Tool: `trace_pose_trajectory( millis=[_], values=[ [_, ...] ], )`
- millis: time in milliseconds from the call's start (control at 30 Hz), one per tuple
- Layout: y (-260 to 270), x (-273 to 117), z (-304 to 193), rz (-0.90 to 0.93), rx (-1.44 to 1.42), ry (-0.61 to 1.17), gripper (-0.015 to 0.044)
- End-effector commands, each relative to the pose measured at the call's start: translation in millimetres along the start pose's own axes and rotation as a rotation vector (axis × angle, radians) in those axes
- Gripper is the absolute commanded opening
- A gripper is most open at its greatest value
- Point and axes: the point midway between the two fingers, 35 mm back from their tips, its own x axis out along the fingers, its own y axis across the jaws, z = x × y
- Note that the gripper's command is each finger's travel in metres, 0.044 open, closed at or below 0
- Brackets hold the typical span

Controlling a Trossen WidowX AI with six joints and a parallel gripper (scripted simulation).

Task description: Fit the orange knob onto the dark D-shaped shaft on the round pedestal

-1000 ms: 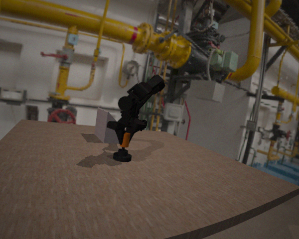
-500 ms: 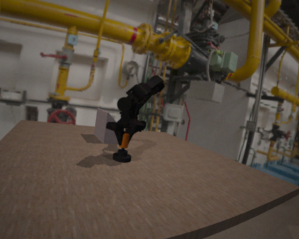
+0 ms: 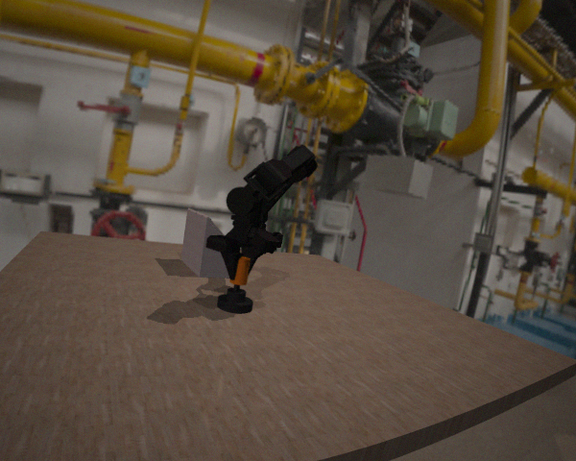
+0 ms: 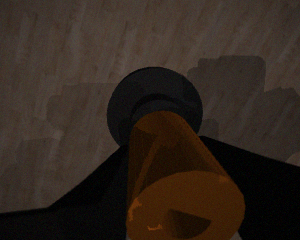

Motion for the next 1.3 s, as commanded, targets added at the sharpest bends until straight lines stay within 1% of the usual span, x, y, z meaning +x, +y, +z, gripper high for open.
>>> trace_pose_trajectory(
  millis=[0,67,1267],
  values=[
    [-2.1,-3.8,2.9,-0.007,-0.121,-0.004,0.0000],
    [-3.1,-3.9,3.6,-0.007,-0.162,-0.004,0.0000],
    [-1.6,0.0,0.4,-0.007,-0.161,-0.004,0.0000]
  ],
)
